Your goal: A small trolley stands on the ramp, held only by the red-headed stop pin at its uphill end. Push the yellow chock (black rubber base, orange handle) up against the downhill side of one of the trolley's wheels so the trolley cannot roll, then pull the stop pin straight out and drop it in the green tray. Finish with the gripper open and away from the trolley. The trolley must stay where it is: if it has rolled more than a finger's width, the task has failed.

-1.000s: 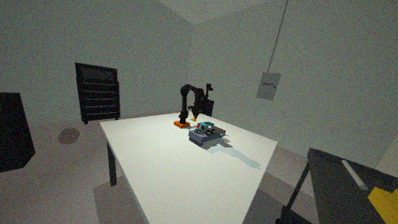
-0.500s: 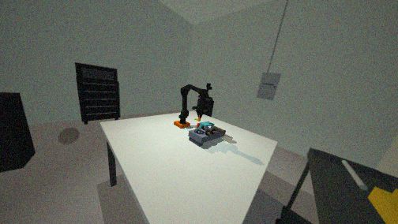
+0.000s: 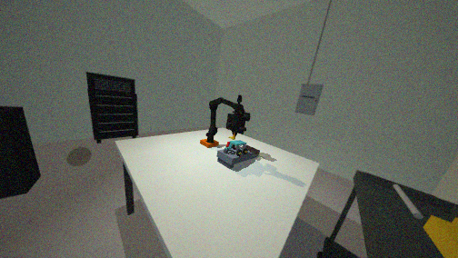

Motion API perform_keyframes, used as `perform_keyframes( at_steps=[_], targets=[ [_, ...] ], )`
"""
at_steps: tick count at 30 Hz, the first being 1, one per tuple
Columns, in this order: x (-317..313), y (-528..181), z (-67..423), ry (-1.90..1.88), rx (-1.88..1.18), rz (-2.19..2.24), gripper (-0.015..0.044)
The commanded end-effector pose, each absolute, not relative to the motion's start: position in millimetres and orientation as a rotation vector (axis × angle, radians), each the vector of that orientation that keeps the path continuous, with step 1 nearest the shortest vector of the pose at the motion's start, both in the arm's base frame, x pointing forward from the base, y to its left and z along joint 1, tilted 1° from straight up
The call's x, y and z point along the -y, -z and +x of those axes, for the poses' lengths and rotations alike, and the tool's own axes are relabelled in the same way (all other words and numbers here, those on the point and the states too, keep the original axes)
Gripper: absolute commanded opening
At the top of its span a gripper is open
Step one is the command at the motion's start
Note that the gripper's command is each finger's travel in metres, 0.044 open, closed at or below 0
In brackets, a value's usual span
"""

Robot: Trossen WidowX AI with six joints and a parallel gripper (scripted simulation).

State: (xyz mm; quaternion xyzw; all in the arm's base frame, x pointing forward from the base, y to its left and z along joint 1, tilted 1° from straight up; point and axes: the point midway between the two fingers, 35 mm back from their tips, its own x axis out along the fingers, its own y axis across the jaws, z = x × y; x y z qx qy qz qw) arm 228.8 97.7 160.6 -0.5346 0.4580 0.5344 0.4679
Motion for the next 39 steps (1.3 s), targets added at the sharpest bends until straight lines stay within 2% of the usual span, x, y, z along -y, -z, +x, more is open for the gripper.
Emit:
perform_keyframes(
  at_steps=[1, 19, 39],
  targets=[
    [-116, -160, 231, -1.310, -1.120, -1.305, 0.0000],
    [-168, -157, 235, -1.345, -1.094, -1.337, 0.0000],
    [-171, -157, 235, -1.828, -0.680, -1.856, 0.0000]
  ],
)
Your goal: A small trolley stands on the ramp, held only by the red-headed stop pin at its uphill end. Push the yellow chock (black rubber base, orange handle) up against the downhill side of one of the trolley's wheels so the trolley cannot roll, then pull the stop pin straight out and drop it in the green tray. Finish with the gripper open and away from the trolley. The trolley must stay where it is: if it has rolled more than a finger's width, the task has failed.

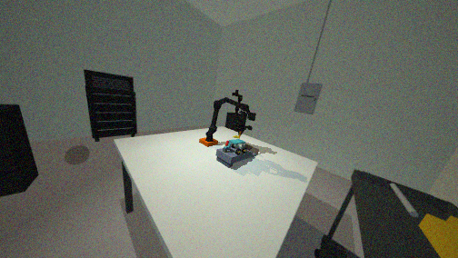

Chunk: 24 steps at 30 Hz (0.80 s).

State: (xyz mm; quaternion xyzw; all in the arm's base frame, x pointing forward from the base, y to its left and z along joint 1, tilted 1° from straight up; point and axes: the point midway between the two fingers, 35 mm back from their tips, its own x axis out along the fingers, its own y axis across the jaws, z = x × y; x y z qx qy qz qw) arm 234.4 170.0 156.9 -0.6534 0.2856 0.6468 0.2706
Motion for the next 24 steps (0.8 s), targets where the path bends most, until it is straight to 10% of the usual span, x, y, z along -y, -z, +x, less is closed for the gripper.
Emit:
perform_keyframes(
  at_steps=[1, 24],
  targets=[
    [-170.7, -157.2, 235.2, -1.851, -0.654, -1.881, 0.0000],
    [-172.9, -157.1, 234.7, -2.323, 0.051, -2.353, 0.0000]
  ],
)
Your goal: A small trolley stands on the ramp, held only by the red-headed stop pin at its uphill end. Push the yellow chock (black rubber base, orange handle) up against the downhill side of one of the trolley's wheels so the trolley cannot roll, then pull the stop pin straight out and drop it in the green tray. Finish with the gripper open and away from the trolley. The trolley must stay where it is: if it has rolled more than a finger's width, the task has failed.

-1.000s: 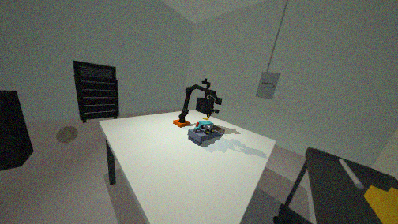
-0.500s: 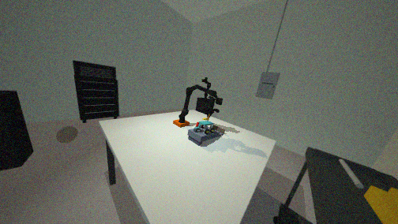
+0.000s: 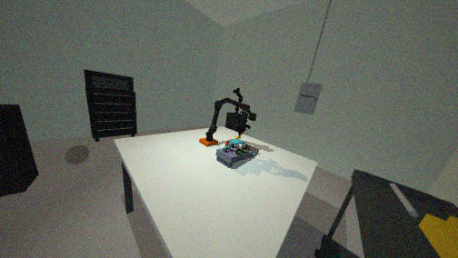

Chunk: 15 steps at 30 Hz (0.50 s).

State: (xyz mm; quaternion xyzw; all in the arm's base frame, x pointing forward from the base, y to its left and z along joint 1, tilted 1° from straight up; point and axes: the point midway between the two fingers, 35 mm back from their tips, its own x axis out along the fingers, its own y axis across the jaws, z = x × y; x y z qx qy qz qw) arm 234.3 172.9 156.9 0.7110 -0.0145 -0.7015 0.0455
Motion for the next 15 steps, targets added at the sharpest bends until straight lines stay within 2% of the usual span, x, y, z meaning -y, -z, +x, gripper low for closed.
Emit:
perform_keyframes(
  at_steps=[1, 15],
  targets=[
    [-173, -157, 235, 2.091, -0.046, 2.117, 0.0000],
    [-177, -153, 254, 2.089, -0.046, 2.120, 0.0000]
  ],
)
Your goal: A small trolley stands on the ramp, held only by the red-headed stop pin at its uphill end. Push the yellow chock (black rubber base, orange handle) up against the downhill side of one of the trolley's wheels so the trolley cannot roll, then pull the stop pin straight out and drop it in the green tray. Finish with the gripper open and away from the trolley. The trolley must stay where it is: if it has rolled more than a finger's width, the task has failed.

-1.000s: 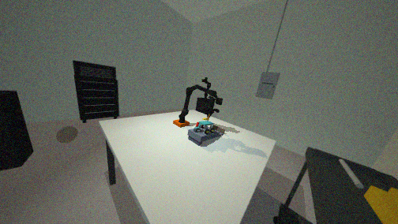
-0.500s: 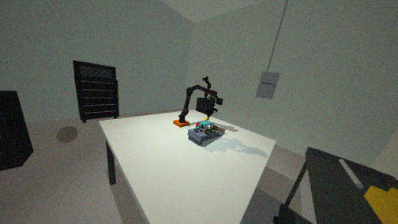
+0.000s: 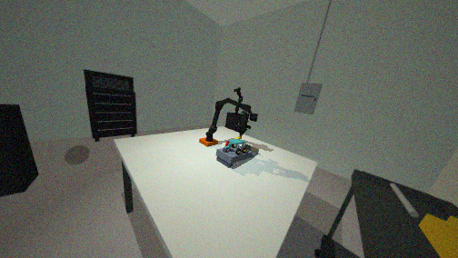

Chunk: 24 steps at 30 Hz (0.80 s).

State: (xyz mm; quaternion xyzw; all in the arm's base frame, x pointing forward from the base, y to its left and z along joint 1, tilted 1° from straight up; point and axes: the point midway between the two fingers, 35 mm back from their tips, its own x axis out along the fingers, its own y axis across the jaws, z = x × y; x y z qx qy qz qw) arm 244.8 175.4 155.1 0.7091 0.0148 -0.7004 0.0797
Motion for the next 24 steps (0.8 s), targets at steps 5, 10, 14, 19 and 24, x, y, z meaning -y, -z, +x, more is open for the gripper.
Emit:
perform_keyframes(
  at_steps=[5, 10, 14, 19, 24],
  targets=[
    [-179, -151, 263, 2.088, -0.046, 2.121, 0.0000],
    [-178, -146, 262, 2.088, -0.046, 2.121, 0.0000],
    [-178, -134, 262, 2.088, -0.046, 2.121, 0.0000],
    [-177, -124, 263, 2.088, -0.046, 2.121, 0.0000],
    [-176, -113, 264, 2.087, -0.046, 2.121, 0.0000]
  ],
)
